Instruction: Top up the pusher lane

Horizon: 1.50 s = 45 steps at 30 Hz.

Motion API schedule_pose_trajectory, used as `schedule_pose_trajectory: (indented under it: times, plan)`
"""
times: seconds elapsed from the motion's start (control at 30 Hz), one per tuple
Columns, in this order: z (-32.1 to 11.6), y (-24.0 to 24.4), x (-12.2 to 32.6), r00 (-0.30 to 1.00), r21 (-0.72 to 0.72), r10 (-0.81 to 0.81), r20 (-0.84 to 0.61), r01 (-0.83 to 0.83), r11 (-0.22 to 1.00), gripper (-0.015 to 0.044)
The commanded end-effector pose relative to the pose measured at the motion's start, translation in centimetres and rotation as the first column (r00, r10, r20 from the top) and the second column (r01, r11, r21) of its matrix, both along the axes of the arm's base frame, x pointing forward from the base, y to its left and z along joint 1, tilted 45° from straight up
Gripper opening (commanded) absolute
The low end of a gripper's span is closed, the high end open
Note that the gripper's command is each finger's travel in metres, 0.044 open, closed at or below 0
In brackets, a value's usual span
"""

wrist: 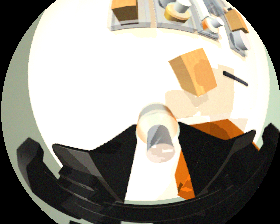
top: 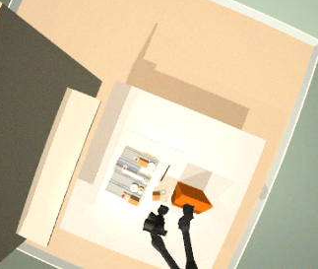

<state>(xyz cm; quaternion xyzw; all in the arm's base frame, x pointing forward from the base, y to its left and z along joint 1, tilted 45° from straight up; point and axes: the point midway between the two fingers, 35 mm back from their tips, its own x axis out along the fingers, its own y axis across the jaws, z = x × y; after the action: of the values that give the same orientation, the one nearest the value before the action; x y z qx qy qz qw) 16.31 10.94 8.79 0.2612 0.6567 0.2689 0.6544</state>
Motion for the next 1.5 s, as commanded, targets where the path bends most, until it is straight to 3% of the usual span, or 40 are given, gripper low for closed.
schedule_pose_trajectory:
  times: [0.0,0.6,1.47]
  plan:
    - [1.7,-1.1,-0.5,1.000,0.015,0.002,0.009,-0.002,1.000,0.0000]
    - [0.1,-2.4,3.2,1.000,0.010,-0.013,-0.001,0.013,1.000,0.0000]
    - [-6.4,-5.7,10.1,0.999,0.010,-0.033,-0.016,0.033,0.999,0.0000]
